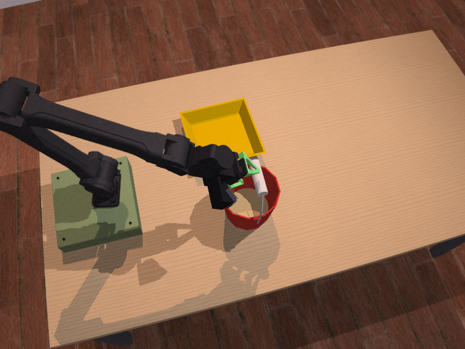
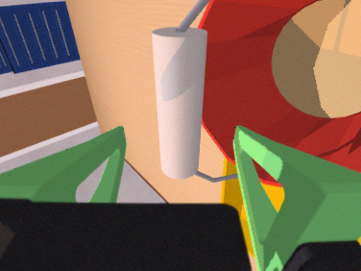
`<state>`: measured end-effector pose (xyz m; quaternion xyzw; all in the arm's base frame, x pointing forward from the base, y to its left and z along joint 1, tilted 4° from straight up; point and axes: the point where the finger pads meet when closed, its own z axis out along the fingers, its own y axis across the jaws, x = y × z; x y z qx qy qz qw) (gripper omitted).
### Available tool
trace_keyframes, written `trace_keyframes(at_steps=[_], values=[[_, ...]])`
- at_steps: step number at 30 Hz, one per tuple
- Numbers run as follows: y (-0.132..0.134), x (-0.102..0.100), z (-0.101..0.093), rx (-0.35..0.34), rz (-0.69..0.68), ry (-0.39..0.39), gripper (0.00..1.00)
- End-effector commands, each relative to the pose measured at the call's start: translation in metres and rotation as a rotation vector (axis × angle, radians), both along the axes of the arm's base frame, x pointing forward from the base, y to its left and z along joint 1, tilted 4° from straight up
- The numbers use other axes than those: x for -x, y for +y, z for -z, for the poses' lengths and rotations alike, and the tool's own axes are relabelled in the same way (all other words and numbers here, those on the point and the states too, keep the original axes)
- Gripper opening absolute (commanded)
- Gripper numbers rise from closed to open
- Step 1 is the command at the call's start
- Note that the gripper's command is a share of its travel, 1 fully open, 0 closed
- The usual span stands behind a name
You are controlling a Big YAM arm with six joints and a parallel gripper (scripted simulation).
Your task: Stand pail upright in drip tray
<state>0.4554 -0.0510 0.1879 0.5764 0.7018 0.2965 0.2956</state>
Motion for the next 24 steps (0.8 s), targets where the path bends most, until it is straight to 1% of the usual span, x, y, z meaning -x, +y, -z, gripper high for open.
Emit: trace_keyframes(at_steps=[1, 2, 4, 6, 16, 21, 23, 24], values=[[-0.002, -0.026, -0.031, 0.015, 0.001, -0.075, 0.70], [-0.002, -0.029, -0.033, 0.016, 0.000, -0.082, 0.70], [0.000, -0.033, -0.032, 0.016, -0.005, -0.084, 0.70], [0.000, -0.033, -0.032, 0.016, -0.005, -0.084, 0.70], [-0.001, -0.046, -0.020, 0.015, 0.001, -0.083, 0.70], [0.003, -0.053, -0.014, 0.015, -0.006, -0.082, 0.70], [0.003, -0.053, -0.014, 0.015, -0.006, -0.082, 0.70], [-0.007, -0.052, -0.014, 0.020, 0.010, -0.083, 0.70]])
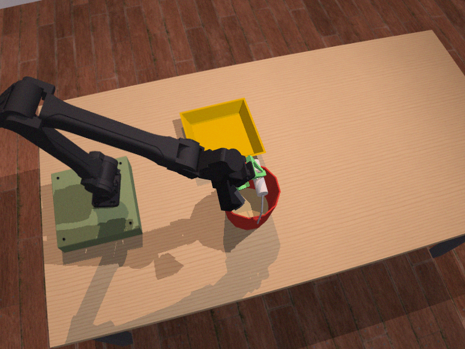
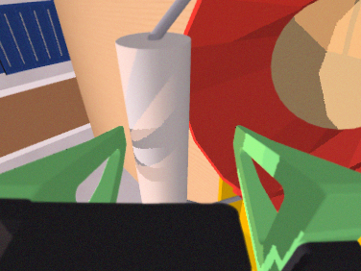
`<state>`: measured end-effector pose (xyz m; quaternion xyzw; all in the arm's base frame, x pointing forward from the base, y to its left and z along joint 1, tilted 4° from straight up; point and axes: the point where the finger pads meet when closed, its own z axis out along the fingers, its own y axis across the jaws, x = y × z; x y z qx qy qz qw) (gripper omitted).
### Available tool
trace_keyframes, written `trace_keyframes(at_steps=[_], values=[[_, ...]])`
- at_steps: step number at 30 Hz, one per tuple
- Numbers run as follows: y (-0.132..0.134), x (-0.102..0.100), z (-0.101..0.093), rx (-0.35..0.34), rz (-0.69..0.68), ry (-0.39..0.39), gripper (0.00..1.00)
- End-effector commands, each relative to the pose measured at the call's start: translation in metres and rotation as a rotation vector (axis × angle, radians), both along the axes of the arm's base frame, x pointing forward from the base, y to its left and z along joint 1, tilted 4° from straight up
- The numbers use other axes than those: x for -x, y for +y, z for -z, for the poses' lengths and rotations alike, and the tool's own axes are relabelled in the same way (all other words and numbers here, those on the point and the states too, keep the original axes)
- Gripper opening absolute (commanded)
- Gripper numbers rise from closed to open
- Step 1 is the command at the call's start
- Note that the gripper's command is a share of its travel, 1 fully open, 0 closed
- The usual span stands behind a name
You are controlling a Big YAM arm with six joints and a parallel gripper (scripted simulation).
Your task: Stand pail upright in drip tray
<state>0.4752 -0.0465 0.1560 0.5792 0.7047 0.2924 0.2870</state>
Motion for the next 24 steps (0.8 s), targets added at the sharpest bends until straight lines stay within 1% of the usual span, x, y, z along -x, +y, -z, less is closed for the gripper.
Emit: trace_keyframes(at_steps=[1, 6, 24], values=[[-0.0123, -0.0314, -0.0452, 0.023, 0.013, -0.096, 0.70], [-0.0082, -0.0303, -0.0429, 0.019, 0.006, -0.076, 0.70], [-0.0059, -0.0330, -0.0450, 0.017, 0.004, -0.079, 0.70]])
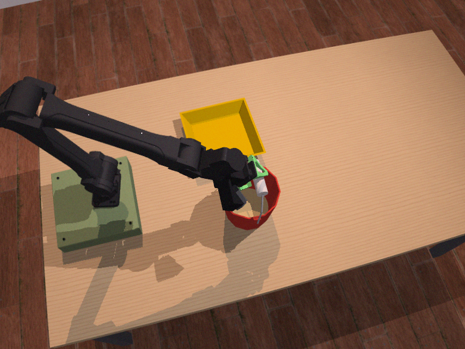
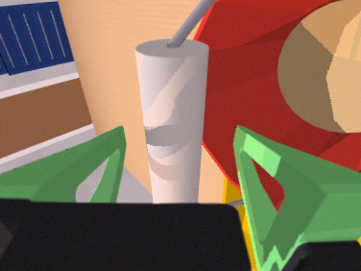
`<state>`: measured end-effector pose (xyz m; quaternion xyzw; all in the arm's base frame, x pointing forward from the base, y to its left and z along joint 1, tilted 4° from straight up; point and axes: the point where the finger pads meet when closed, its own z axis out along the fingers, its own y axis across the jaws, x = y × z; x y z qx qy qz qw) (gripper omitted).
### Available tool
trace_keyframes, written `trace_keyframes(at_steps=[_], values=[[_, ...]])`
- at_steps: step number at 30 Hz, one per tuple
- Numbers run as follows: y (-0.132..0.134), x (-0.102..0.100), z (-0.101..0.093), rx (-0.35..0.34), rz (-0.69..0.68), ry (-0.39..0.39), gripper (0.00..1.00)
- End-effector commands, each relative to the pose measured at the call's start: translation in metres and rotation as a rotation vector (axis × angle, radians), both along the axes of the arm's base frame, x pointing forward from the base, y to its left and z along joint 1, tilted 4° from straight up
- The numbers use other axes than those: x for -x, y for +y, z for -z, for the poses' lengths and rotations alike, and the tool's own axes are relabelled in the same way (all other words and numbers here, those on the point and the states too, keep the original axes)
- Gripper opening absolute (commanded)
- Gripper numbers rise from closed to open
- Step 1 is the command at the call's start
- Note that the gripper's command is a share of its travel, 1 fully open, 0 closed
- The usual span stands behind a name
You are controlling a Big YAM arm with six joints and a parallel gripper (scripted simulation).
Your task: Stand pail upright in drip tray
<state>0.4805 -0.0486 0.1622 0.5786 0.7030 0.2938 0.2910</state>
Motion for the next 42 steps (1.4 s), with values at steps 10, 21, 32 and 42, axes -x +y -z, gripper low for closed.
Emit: trace_keyframes(at_steps=[10, 21, 32, 42], values=[[-0.0024, -0.0287, -0.0395, 0.014, -0.001, -0.071, 0.70], [-0.0006, -0.0295, -0.0400, 0.014, -0.004, -0.070, 0.70], [-0.0005, -0.0299, -0.0404, 0.014, -0.004, -0.072, 0.70], [-0.0007, -0.0300, -0.0404, 0.015, -0.004, -0.072, 0.38]])
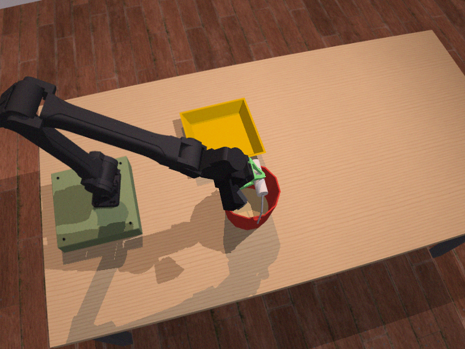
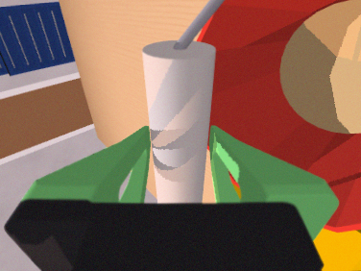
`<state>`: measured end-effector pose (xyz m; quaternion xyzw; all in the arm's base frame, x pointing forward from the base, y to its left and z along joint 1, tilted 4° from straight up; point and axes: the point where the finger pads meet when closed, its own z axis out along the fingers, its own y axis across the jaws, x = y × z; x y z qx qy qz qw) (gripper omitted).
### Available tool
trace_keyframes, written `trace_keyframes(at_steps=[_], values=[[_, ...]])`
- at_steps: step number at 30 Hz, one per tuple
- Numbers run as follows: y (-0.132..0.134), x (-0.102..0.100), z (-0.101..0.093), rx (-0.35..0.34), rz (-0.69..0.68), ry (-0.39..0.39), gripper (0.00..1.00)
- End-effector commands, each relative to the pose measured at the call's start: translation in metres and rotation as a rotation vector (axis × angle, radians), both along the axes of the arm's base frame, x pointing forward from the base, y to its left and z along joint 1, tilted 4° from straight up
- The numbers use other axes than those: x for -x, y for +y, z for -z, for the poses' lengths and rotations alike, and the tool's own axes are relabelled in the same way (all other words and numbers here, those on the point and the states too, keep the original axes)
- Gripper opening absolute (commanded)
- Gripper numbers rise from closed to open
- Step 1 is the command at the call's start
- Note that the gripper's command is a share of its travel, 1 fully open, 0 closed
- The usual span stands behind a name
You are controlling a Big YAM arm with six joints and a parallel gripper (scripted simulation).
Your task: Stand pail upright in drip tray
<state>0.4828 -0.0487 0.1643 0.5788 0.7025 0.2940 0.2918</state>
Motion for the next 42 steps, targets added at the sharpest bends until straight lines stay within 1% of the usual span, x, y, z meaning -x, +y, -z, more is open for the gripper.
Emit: trace_keyframes(at_steps=[1, 13, 16, 18, 19, 21, 23, 24, 42], values=[[-0.001, -0.028, -0.038, 0.015, -0.005, -0.071, 0.38], [-0.001, -0.028, -0.038, 0.015, -0.005, -0.071, 0.38], [-0.005, -0.021, -0.054, 0.023, -0.001, -0.099, 0.38], [-0.005, -0.021, -0.054, 0.023, -0.001, -0.099, 0.38], [-0.007, -0.023, -0.055, 0.027, 0.001, -0.111, 0.38], [-0.010, -0.018, -0.053, 0.028, 0.003, -0.100, 0.38], [-0.008, -0.008, -0.040, 0.024, 0.001, -0.076, 0.38], [-0.003, -0.010, -0.033, 0.017, -0.003, -0.063, 0.38], [-0.003, -0.010, -0.033, 0.017, -0.003, -0.063, 0.38]])
